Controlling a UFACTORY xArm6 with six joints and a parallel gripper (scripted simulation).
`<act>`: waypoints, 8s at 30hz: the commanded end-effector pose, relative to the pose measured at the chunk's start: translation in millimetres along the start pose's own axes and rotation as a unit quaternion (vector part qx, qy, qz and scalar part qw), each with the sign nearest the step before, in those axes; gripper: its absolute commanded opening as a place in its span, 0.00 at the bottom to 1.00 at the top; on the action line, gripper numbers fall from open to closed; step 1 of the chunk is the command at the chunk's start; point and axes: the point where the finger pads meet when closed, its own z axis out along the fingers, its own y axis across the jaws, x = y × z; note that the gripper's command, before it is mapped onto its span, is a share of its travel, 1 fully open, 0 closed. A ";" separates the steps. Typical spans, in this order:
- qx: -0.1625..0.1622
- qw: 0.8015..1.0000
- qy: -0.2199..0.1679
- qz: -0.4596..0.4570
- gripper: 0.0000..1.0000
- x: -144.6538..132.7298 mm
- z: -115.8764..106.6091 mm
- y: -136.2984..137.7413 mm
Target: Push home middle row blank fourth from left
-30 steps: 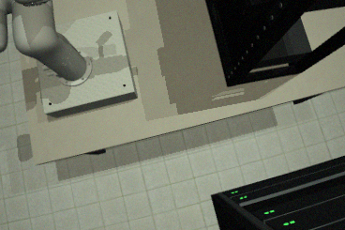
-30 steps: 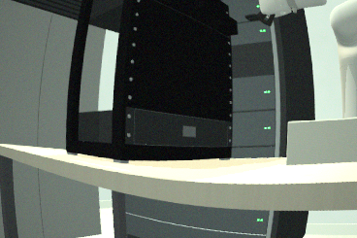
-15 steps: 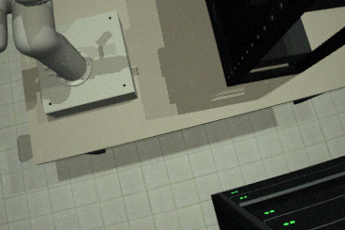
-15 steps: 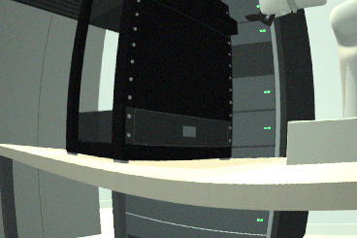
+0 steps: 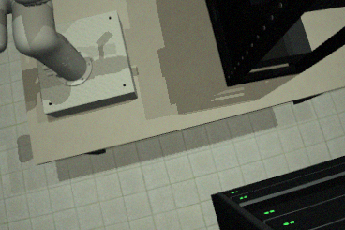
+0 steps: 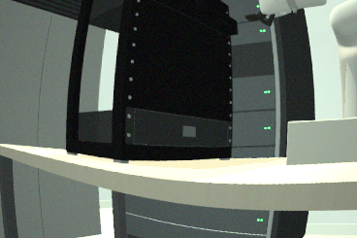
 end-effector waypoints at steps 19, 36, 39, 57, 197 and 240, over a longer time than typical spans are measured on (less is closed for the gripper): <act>-0.001 1.000 0.000 0.000 0.00 0.0 0.1 1.6; -0.001 1.000 0.000 0.000 0.00 -0.1 0.1 1.6; -0.001 1.000 0.000 0.000 0.00 -0.9 0.5 1.7; -0.001 1.000 0.000 0.000 0.00 -35.8 18.2 4.0; -0.001 1.000 0.000 0.000 0.00 -85.7 133.0 8.4; -0.001 1.000 0.000 0.000 0.00 -85.7 138.7 8.6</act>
